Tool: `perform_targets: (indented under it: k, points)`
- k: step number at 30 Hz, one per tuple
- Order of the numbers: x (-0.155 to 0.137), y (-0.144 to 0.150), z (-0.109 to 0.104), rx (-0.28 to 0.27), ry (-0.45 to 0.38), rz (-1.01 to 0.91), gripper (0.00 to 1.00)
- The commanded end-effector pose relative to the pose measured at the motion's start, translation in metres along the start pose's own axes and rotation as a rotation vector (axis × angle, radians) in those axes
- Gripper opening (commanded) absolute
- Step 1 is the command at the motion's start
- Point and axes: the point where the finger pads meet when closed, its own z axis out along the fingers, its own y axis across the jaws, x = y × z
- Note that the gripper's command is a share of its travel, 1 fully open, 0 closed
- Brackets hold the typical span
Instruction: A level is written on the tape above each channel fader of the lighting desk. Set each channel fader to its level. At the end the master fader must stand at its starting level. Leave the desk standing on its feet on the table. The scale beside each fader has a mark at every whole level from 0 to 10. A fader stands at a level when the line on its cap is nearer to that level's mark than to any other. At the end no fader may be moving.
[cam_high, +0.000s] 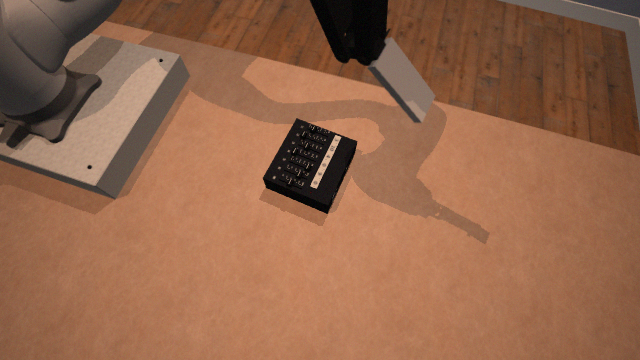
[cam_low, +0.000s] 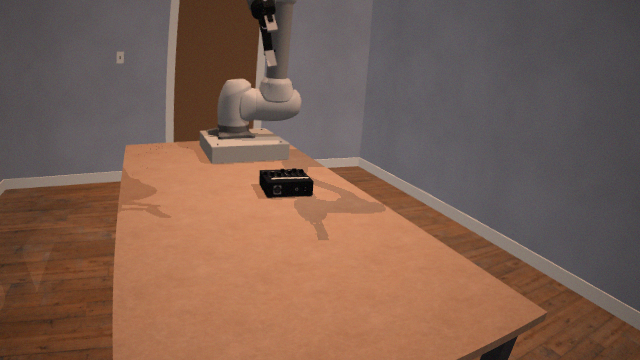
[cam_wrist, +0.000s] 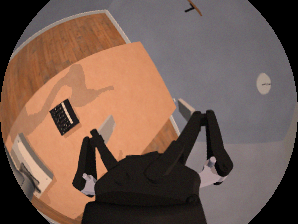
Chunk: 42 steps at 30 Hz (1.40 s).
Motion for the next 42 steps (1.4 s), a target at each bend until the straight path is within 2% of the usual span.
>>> perform_targets:
  k: [1, 3, 4, 5, 7, 8, 10, 11, 12, 13, 14, 15, 16, 17, 19, 34, 42]
  points:
    - [0.017, -0.062, 0.033, 0.138, -0.001, -0.037, 1.0]
    - [0.02, -0.072, 0.04, 0.138, -0.001, -0.037, 1.0]
    - [0.026, -0.118, 0.051, 0.3, -0.009, -0.087, 1.0]
    - [0.03, -0.136, 0.059, 0.3, -0.009, -0.087, 1.0]
    - [0.03, -0.136, 0.059, 0.3, -0.009, -0.087, 1.0]
    - [0.036, -0.188, 0.07, 0.439, -0.023, -0.134, 1.0]
    - [0.04, -0.215, 0.078, 0.439, -0.023, -0.134, 1.0]
    - [0.04, -0.215, 0.078, 0.439, -0.023, -0.134, 1.0]
    - [0.043, -0.261, 0.081, 0.555, -0.039, -0.176, 1.0]
    - [0.043, -0.268, 0.083, 0.555, -0.039, -0.176, 1.0]
    - [0.043, -0.3, 0.082, 0.646, -0.056, -0.211, 1.0]
    - [0.044, -0.31, 0.083, 0.646, -0.056, -0.211, 1.0]
    - [0.044, -0.34, 0.082, 0.713, -0.07, -0.237, 1.0]
    - [0.044, -0.34, 0.082, 0.713, -0.07, -0.237, 1.0]
    - [0.042, -0.369, 0.078, 0.782, -0.087, -0.265, 1.0]
    - [0.042, -0.375, 0.078, 0.793, -0.092, -0.264, 1.0]
    - [0.042, -0.39, 0.076, 0.8, -0.189, -0.028, 1.0]
